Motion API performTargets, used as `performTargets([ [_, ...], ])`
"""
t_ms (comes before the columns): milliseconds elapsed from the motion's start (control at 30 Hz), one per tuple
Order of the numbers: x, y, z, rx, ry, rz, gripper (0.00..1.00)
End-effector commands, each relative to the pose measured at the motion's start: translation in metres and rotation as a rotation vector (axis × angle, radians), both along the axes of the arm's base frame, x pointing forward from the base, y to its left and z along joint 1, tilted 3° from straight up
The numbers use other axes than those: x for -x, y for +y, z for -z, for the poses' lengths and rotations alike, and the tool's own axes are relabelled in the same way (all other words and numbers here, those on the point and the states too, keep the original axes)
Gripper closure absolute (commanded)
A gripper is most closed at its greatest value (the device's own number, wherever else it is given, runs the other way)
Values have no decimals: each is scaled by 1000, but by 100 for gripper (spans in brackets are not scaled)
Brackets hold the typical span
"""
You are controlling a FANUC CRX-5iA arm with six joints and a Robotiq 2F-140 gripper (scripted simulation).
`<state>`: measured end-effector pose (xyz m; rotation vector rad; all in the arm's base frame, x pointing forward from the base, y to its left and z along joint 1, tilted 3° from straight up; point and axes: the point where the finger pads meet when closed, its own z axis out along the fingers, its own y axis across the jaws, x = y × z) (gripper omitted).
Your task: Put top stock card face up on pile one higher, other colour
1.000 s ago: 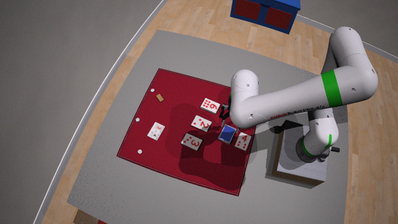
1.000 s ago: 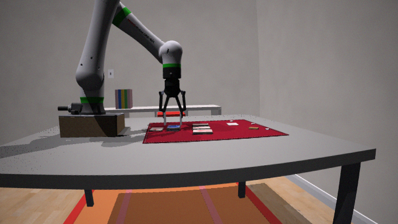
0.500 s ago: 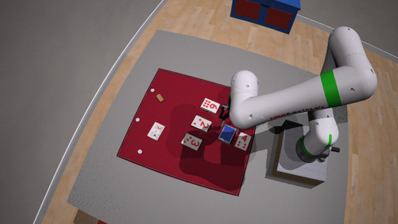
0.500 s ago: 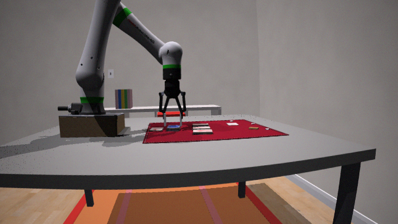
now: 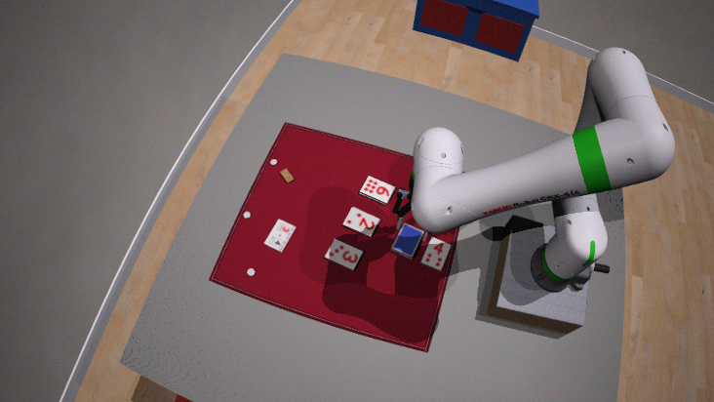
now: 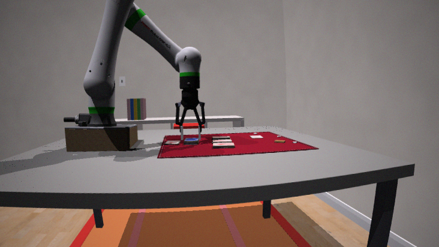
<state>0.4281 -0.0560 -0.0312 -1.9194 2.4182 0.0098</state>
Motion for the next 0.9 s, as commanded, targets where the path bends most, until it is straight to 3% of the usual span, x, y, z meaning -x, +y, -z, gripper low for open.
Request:
performTargets([
  [0, 0, 0, 0, 0, -1, 0, 50],
  [867, 0, 0, 3, 0, -1, 0, 50],
])
